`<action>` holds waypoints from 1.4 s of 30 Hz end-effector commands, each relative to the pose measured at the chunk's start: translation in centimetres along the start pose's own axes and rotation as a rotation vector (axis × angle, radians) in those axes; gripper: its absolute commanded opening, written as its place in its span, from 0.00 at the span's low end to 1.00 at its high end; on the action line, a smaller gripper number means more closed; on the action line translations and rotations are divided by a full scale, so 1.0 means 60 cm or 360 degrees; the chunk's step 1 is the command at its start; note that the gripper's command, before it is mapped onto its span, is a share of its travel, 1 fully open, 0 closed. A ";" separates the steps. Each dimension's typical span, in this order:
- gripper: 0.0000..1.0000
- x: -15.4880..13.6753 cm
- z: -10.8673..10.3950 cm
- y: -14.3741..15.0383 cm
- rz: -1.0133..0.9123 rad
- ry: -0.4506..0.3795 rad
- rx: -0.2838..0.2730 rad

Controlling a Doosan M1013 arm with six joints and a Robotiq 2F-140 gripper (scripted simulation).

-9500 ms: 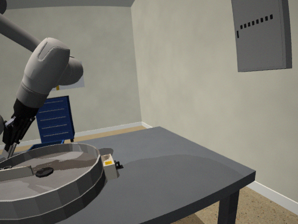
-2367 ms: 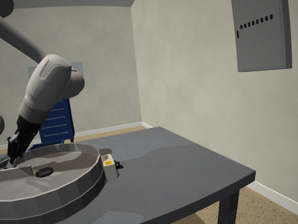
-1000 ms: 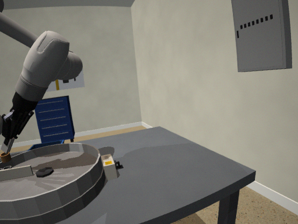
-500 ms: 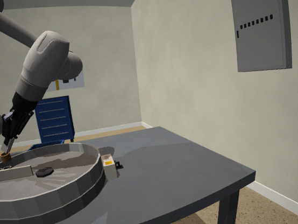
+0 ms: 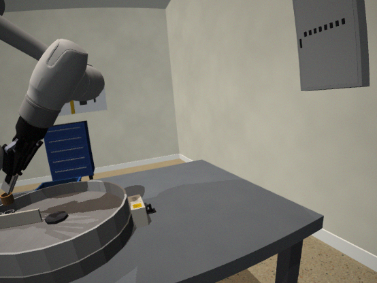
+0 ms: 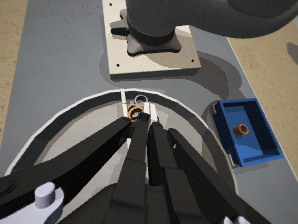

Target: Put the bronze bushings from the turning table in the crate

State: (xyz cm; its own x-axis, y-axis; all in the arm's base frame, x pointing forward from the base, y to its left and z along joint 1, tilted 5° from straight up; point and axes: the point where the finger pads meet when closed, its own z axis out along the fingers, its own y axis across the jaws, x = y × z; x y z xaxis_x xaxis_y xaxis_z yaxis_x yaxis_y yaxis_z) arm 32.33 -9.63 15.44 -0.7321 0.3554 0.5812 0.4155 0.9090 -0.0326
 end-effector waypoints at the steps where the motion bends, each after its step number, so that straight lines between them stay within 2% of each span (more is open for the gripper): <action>1: 0.00 0.000 0.000 0.000 0.0000 0.0000 0.0000; 10: 0.00 0.004 0.003 0.011 0.0000 0.0000 0.0000; 14: 0.00 0.012 0.009 0.039 0.0000 0.0000 0.0000; 19: 0.00 0.030 0.024 0.097 0.0000 0.0000 0.0000; 21: 0.00 0.030 0.024 0.097 0.0000 0.0000 0.0000; 36: 0.00 0.102 0.081 0.333 0.0000 0.0000 0.0000; 38: 0.00 0.102 0.081 0.333 0.0000 0.0000 0.0000; 42: 0.00 0.123 0.098 0.400 0.0000 0.0000 0.0000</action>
State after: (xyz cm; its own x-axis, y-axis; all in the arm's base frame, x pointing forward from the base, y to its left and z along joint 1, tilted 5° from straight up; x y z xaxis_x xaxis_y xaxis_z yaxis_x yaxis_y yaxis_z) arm 33.47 13.23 14.33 -0.7320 0.3543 0.5820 0.4150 0.9093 -0.0316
